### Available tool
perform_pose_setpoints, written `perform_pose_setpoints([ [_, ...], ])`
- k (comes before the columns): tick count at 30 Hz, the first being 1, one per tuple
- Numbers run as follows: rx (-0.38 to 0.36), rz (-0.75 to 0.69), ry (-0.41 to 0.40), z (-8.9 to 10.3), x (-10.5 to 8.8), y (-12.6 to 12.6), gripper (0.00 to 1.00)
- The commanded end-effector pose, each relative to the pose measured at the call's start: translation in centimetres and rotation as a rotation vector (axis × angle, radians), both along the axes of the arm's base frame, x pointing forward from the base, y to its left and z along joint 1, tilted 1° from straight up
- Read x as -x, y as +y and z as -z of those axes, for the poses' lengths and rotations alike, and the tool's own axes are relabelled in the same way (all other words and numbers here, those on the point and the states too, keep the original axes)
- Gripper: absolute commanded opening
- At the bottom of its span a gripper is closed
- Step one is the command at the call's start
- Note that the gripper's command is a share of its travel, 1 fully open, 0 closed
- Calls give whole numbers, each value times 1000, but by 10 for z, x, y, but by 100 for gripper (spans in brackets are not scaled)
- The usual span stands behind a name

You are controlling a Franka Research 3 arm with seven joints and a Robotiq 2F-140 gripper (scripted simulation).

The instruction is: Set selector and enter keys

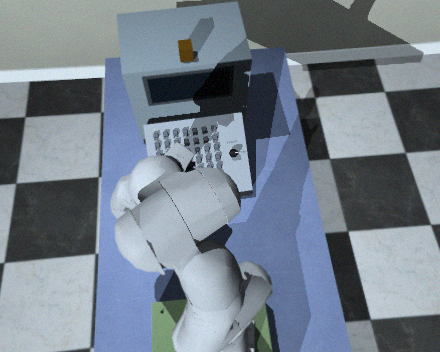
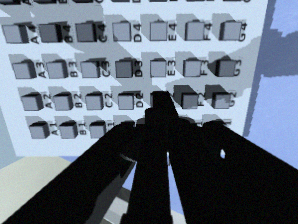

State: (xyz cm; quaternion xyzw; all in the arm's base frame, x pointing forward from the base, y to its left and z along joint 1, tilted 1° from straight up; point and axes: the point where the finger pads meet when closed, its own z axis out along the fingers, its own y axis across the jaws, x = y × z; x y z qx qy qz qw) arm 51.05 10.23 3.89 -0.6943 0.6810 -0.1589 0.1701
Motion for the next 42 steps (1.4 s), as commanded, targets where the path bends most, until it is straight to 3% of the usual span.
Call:
perform_pose_setpoints([
  [1,-4,4,-7,-1,-1,0,10],
  [42,-4,4,-7,7,-6,0,10],
])
